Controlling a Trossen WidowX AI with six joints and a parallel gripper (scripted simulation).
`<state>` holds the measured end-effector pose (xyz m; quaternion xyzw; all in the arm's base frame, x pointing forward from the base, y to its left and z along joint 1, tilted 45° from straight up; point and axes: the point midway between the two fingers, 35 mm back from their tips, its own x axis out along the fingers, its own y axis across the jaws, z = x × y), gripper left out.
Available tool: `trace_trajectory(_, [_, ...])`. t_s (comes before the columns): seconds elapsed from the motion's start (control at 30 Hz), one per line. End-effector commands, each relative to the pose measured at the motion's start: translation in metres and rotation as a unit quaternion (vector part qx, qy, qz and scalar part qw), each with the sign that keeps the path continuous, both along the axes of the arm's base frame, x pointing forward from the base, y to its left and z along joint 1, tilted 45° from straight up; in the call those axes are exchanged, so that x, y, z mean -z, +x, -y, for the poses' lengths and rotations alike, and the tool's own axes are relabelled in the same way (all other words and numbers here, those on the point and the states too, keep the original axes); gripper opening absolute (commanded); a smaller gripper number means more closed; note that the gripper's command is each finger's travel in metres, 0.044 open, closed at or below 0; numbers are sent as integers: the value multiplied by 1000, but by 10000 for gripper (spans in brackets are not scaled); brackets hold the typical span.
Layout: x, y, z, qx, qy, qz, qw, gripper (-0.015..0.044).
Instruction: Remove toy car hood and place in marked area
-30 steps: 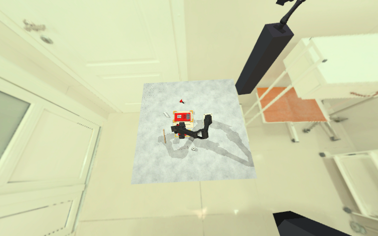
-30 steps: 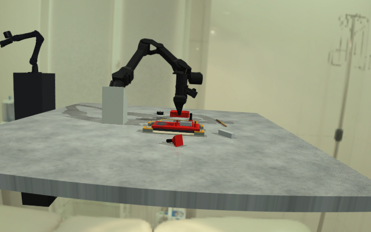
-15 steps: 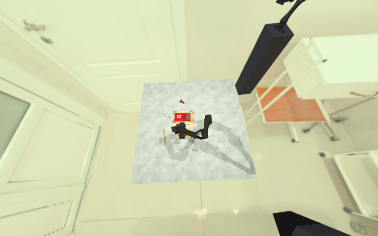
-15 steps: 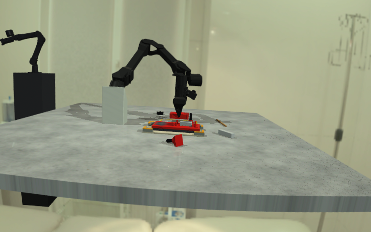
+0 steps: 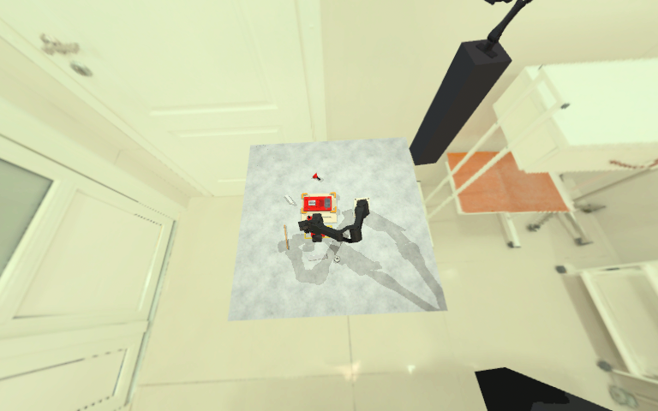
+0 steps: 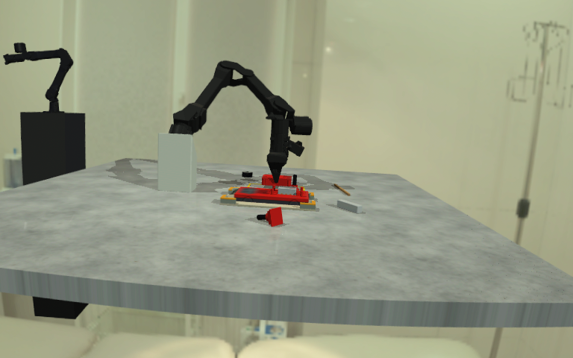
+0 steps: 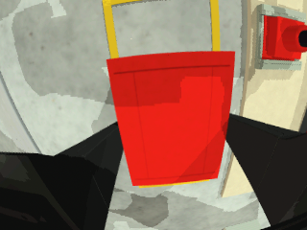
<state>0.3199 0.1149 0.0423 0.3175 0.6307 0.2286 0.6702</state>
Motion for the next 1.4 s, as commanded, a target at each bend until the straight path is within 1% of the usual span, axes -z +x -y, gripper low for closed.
trace_trajectory(0.0, [2, 0, -1, 3, -1, -3, 1000, 0])
trace_trajectory(0.63, [9, 0, -7, 3, -1, -3, 1000, 0])
trace_trajectory(1.17, [5, 1, -5, 0, 0, 0, 1000, 420])
trace_trajectory(1.2, [2, 1, -2, 0, -1, 0, 1000, 440])
trace_trajectory(1.37, [-31, -3, 33, 0, -2, -1, 1000, 440])
